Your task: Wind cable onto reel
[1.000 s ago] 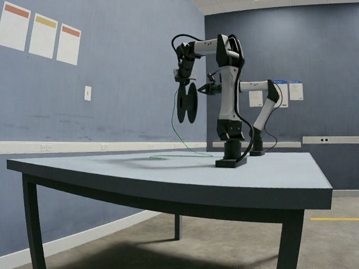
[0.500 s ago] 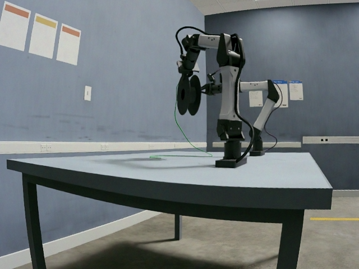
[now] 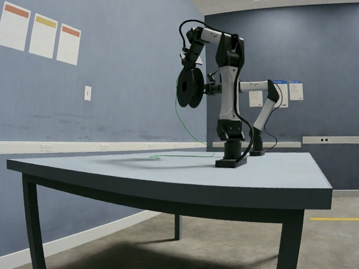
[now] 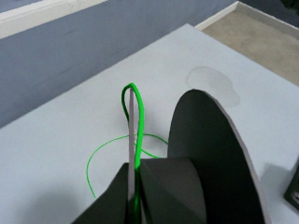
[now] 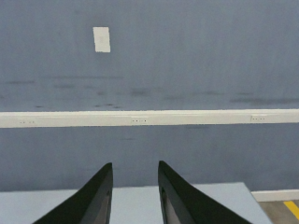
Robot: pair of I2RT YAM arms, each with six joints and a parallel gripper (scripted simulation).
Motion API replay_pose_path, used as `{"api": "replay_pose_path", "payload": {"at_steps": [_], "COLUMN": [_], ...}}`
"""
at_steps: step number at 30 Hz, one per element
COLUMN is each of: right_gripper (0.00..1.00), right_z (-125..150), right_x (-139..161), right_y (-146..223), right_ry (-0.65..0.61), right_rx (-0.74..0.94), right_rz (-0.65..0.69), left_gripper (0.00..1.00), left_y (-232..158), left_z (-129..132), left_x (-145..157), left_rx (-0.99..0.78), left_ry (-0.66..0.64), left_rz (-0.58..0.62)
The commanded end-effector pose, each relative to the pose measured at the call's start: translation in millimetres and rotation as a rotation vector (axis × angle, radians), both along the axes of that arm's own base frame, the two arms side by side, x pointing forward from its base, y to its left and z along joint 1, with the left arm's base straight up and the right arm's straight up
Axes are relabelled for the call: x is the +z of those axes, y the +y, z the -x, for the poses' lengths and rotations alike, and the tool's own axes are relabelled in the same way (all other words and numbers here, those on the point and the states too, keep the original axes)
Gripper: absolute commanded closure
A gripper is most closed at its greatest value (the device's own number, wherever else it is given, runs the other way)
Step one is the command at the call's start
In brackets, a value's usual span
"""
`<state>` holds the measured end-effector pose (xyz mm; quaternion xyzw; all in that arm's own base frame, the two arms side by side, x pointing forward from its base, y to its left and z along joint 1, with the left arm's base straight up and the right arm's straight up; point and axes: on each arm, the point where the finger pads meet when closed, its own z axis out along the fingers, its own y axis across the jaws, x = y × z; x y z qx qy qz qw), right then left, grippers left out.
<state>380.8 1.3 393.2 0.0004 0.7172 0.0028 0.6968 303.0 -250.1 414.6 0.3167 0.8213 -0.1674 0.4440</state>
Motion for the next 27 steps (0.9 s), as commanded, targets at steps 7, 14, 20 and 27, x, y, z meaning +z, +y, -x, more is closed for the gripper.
{"api": "replay_pose_path", "payload": {"at_steps": [7, 14, 20, 27], "right_gripper": [0.70, 0.70, 0.70, 0.70], "right_z": [4, 4, 4, 4], "right_x": [9, 9, 9, 9], "right_y": [-4, -4, -4, -4], "right_ry": [-0.038, -0.038, -0.038, -0.038], "right_rx": [-0.012, -0.012, -0.012, -0.012], "right_rz": [0.012, 0.012, 0.012, 0.012], "left_gripper": [1.00, 1.00, 1.00, 1.00], "left_y": [2, 4, 6, 6], "left_z": [3, 6, 8, 9], "left_x": [33, 40, 46, 52], "left_rx": [0.059, 0.077, 0.093, 0.104], "left_ry": [-0.036, -0.037, -0.040, -0.045], "left_rz": [0.041, 0.041, 0.043, 0.048]}}
